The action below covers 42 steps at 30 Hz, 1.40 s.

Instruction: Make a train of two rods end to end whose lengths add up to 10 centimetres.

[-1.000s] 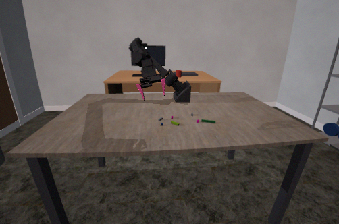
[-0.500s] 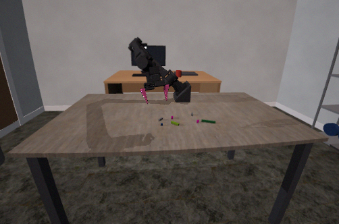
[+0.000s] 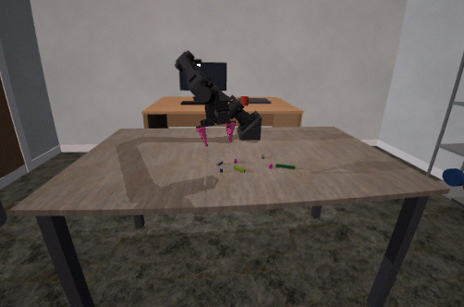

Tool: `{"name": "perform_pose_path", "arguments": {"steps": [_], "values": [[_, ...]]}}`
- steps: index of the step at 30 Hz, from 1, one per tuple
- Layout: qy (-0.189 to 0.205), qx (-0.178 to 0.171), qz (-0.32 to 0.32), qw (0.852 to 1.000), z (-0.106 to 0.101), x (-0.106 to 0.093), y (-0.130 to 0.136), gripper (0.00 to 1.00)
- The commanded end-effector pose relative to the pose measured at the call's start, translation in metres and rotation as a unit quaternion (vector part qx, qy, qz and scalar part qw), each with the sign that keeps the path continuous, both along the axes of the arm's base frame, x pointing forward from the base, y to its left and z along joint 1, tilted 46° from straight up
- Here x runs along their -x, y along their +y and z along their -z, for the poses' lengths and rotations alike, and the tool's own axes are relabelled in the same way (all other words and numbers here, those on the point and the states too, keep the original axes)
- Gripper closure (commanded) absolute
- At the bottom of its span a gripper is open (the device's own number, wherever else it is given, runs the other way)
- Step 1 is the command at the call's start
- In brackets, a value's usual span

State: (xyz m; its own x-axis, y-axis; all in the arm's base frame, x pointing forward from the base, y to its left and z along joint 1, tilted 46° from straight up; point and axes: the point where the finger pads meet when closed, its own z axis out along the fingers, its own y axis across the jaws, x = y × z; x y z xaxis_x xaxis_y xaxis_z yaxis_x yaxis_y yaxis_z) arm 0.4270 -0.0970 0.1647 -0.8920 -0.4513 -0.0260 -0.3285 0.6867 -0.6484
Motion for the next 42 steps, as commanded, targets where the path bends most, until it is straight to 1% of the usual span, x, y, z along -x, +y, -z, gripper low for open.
{"name": "perform_pose_path", "arguments": {"steps": [1, 3, 4, 8, 9, 12, 13, 15, 16, 20, 22, 23, 24, 25, 28, 32, 42], "values": [[0.029, 0.006, -0.016, 0.999, 0.010, 0.005, 0.004, 0.00], [0.029, 0.006, -0.016, 0.999, 0.010, 0.005, 0.004, 0.00], [0.070, 0.025, -0.023, 0.997, 0.018, 0.016, 0.000, 0.00], [0.070, 0.025, -0.023, 0.997, 0.018, 0.016, 0.000, 0.00], [0.106, 0.042, -0.030, 0.993, 0.025, 0.027, -0.004, 0.00], [0.106, 0.042, -0.030, 0.993, 0.025, 0.027, -0.004, 0.00], [0.139, 0.057, -0.037, 0.988, 0.030, 0.036, -0.008, 0.00], [0.139, 0.057, -0.037, 0.988, 0.030, 0.036, -0.008, 0.00], [0.168, 0.069, -0.044, 0.982, 0.034, 0.044, -0.010, 0.00], [0.168, 0.069, -0.044, 0.982, 0.034, 0.044, -0.010, 0.00], [0.214, 0.088, -0.055, 0.971, 0.039, 0.057, -0.015, 0.00], [0.214, 0.088, -0.055, 0.971, 0.039, 0.057, -0.015, 0.00], [0.231, 0.095, -0.060, 0.966, 0.041, 0.061, -0.016, 0.00], [0.231, 0.095, -0.060, 0.966, 0.041, 0.061, -0.016, 0.00], [0.264, 0.109, -0.069, 0.956, 0.044, 0.070, -0.019, 0.00], [0.276, 0.113, -0.072, 0.952, 0.045, 0.073, -0.020, 0.00], [0.271, 0.113, -0.071, 0.953, 0.042, 0.073, -0.020, 0.00]]}}
